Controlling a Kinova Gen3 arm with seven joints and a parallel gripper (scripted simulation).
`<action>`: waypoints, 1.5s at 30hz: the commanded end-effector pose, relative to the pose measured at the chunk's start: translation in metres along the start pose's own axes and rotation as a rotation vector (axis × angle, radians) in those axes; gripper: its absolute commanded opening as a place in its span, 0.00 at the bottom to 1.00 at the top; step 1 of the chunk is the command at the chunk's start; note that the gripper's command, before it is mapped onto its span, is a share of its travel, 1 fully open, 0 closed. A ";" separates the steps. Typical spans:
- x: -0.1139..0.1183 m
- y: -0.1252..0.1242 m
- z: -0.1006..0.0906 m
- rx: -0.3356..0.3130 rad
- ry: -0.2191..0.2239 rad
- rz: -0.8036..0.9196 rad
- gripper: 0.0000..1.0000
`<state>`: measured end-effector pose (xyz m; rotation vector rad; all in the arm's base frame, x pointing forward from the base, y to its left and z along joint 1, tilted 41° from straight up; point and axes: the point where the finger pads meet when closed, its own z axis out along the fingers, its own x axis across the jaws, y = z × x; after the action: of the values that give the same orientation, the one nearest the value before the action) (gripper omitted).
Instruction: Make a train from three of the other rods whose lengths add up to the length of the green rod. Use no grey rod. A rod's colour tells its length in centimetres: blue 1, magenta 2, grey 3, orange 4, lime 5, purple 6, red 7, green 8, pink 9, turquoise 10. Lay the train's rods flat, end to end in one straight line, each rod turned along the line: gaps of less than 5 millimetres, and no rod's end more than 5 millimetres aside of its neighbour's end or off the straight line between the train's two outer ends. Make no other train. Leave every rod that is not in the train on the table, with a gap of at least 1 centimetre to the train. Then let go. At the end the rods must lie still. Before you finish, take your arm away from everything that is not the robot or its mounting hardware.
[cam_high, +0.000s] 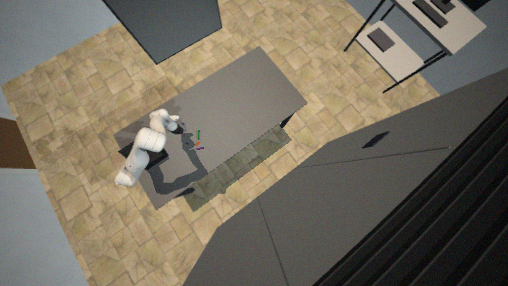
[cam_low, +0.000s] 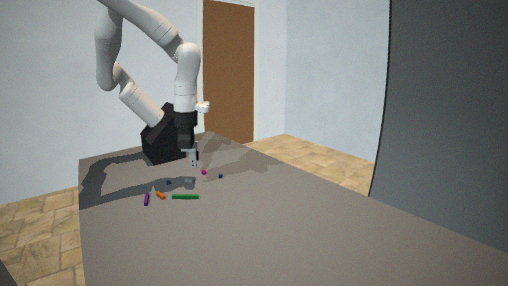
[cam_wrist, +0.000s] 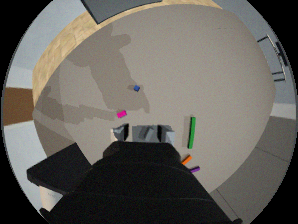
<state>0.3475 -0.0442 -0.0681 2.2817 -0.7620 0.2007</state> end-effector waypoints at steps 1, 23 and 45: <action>0.003 0.008 -0.002 0.017 0.012 0.129 1.00; 0.028 0.070 -0.003 0.050 0.004 0.909 1.00; 0.034 0.091 -0.005 0.071 -0.002 1.169 1.00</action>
<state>0.3224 -0.1109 -0.0002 1.6141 -2.0076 0.7388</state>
